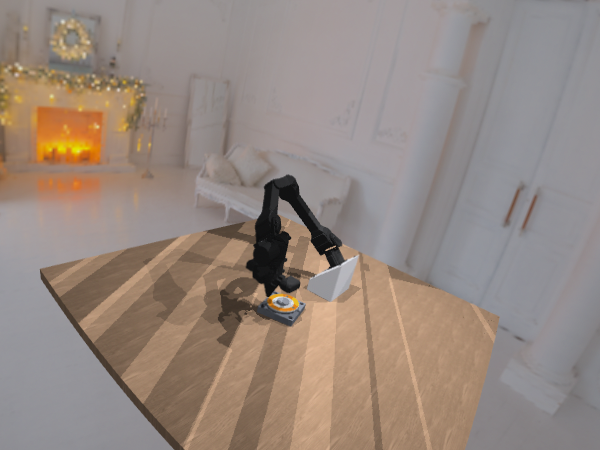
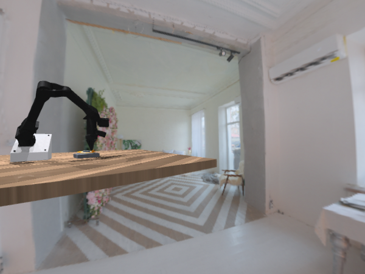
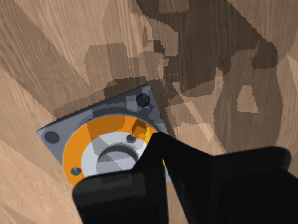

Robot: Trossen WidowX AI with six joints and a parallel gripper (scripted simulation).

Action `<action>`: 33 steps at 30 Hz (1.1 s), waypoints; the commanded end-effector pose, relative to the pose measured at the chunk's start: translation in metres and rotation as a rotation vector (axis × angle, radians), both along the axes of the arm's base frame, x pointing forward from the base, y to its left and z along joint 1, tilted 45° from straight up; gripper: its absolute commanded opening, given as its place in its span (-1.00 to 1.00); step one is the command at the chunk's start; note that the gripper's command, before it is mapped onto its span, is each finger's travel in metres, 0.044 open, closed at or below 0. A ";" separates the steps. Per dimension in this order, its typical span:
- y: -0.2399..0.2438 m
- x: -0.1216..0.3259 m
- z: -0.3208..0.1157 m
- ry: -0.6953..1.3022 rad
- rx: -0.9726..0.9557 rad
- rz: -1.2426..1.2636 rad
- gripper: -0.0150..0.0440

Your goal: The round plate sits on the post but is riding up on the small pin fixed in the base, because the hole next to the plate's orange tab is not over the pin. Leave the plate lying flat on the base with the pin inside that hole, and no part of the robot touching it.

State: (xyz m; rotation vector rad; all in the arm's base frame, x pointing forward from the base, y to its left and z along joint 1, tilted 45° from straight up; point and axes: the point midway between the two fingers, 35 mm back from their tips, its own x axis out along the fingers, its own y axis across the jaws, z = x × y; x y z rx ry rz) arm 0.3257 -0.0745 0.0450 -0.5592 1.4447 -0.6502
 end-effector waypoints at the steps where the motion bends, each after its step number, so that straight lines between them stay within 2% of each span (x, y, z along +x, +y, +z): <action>1: -0.003 -0.002 -0.005 0.010 -0.006 0.004 -0.49; 33: 0.019 0.022 -0.026 0.009 -0.005 0.004 -0.49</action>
